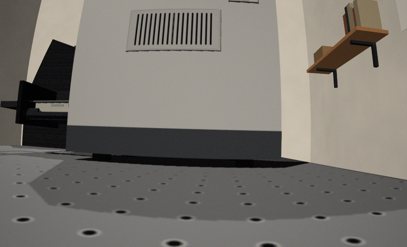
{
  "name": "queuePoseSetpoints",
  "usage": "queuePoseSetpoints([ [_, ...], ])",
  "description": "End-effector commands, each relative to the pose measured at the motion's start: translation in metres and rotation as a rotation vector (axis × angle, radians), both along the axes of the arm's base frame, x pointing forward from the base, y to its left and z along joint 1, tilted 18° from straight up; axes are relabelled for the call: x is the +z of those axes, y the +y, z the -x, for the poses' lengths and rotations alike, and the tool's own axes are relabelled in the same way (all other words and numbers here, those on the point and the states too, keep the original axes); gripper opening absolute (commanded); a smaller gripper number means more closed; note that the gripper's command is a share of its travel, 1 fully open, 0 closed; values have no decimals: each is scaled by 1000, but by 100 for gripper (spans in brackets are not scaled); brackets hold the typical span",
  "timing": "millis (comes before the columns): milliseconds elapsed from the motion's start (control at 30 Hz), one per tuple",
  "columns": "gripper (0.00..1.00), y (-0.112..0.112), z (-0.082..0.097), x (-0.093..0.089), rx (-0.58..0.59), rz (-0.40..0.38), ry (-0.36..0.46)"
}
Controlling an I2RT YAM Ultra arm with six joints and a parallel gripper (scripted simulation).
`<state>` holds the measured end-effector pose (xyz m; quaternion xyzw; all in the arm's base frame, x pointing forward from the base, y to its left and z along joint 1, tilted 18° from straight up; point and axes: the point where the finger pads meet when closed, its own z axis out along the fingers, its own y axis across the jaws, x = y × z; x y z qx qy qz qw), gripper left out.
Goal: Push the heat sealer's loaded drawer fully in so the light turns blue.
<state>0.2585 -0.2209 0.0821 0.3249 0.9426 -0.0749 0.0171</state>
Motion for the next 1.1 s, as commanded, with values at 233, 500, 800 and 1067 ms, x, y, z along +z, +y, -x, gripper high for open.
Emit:
queuePoseSetpoints([
  [233,45,-34,27,8,-152,-33,-15],
  [500,45,-49,46,10,-234,-50,-21],
  [800,45,-70,76,11,-377,-79,-32],
  [1067,45,-82,97,12,-463,-96,-41],
])
